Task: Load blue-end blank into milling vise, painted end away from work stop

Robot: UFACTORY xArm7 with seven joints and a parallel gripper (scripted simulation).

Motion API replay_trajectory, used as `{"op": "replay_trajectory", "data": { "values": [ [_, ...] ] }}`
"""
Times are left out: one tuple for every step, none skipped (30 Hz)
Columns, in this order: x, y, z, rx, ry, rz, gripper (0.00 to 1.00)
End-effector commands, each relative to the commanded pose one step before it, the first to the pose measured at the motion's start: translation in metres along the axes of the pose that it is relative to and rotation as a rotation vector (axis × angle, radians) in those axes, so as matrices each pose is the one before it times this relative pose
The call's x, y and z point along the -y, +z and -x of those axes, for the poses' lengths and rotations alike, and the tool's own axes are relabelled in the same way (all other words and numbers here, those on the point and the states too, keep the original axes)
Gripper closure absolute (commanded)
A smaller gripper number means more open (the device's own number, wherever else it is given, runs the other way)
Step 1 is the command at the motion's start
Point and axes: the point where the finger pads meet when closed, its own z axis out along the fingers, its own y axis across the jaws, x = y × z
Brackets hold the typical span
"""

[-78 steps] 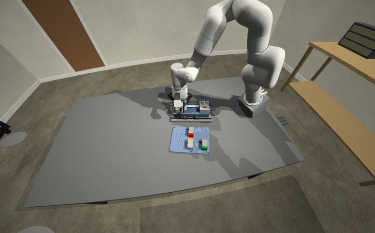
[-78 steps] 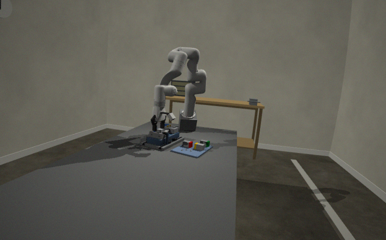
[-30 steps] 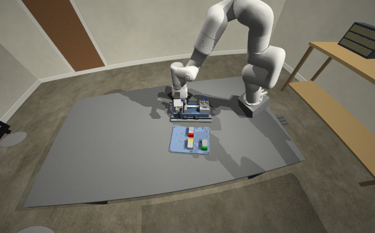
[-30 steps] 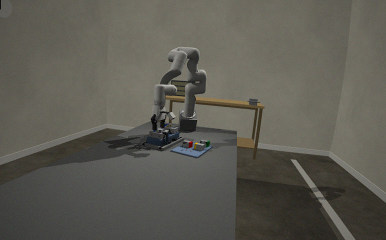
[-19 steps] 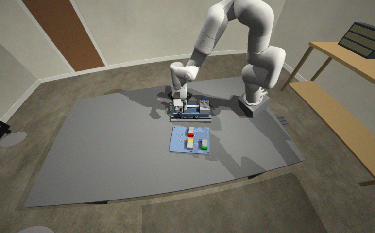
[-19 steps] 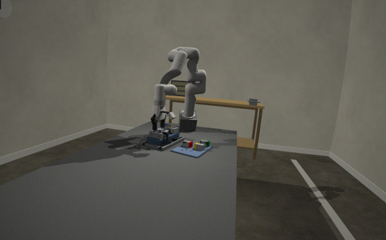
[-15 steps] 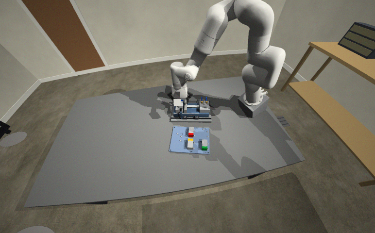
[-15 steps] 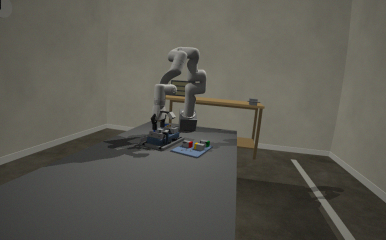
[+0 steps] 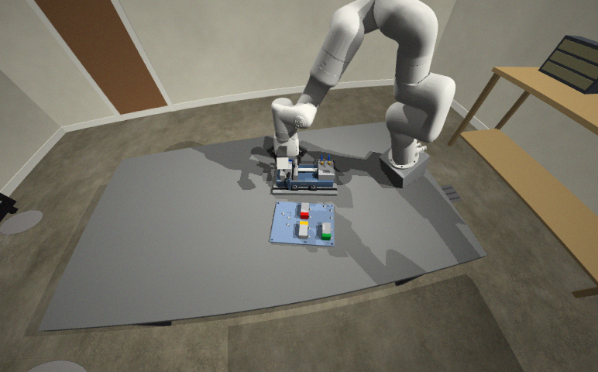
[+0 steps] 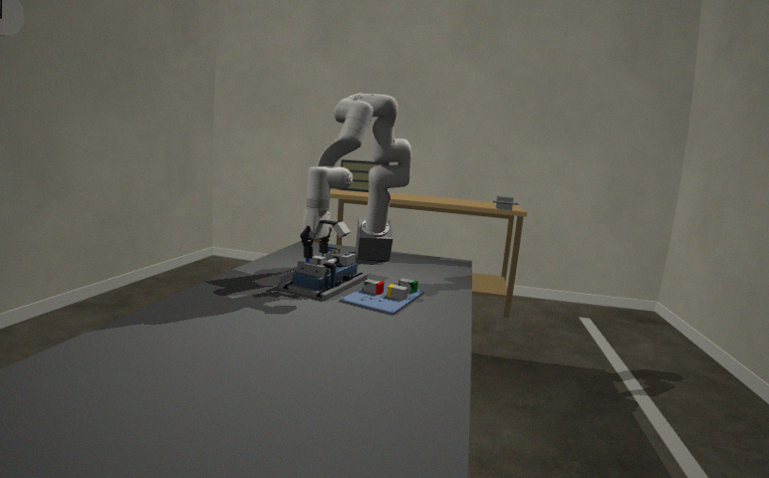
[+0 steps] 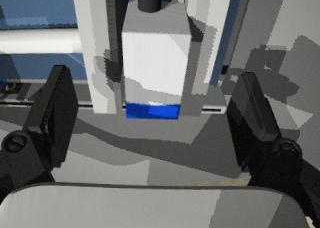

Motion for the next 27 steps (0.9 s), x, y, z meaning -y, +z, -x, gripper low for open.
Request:
{"op": "replay_trajectory", "data": {
  "values": [
    [-0.0014,-0.00226,0.00024,-0.00007,0.00053,0.00347,0.0],
    [0.0,-0.0003,0.0,0.0,0.0,0.0,0.0],
    [0.0,-0.0003,0.0,0.0,0.0,0.0,0.0],
    [0.0,-0.0003,0.0,0.0,0.0,0.0,0.0],
    [0.0,0.0,0.0,0.0,0.0,0.0,0.0],
    [0.0,0.0,0.0,0.0,0.0,0.0,0.0],
    [0.0,0.0,0.0,0.0,0.0,0.0,0.0],
    [0.0,0.0,0.0,0.0,0.0,0.0,0.0],
    [0.0,0.0,0.0,0.0,0.0,0.0,0.0],
    [0.0,0.0,0.0,0.0,0.0,0.0,0.0],
    [0.0,0.0,0.0,0.0,0.0,0.0,0.0],
    [-0.00001,-0.00027,0.00001,-0.00003,0.00001,0.00003,0.0],
    [0.0,-0.0003,0.0,0.0,0.0,0.0,0.0],
    [0.0,-0.0003,0.0,0.0,0.0,0.0,0.0],
    [0.0,-0.0003,0.0,0.0,0.0,0.0,0.0],
    [0.0,-0.0003,0.0,0.0,0.0,0.0,0.0],
    [0.0,-0.0003,0.0,0.0,0.0,0.0,0.0],
    [0.0,-0.0003,0.0,0.0,0.0,0.0,0.0],
    [0.0,-0.0003,0.0,0.0,0.0,0.0,0.0],
    [0.0,-0.0003,0.0,0.0,0.0,0.0,0.0],
    [0.0,-0.0003,0.0,0.0,0.0,0.0,0.0],
    [0.0,0.0,0.0,0.0,0.0,0.0,0.0],
    [0.0,0.0,0.0,0.0,0.0,0.0,0.0],
    [0.0,0.0,0.0,0.0,0.0,0.0,0.0],
    [0.0,0.0,0.0,0.0,0.0,0.0,0.0],
    [0.0,0.0,0.0,0.0,0.0,0.0,0.0],
    [0.0,0.0,0.0,0.0,0.0,0.0,0.0]
  ]
}}
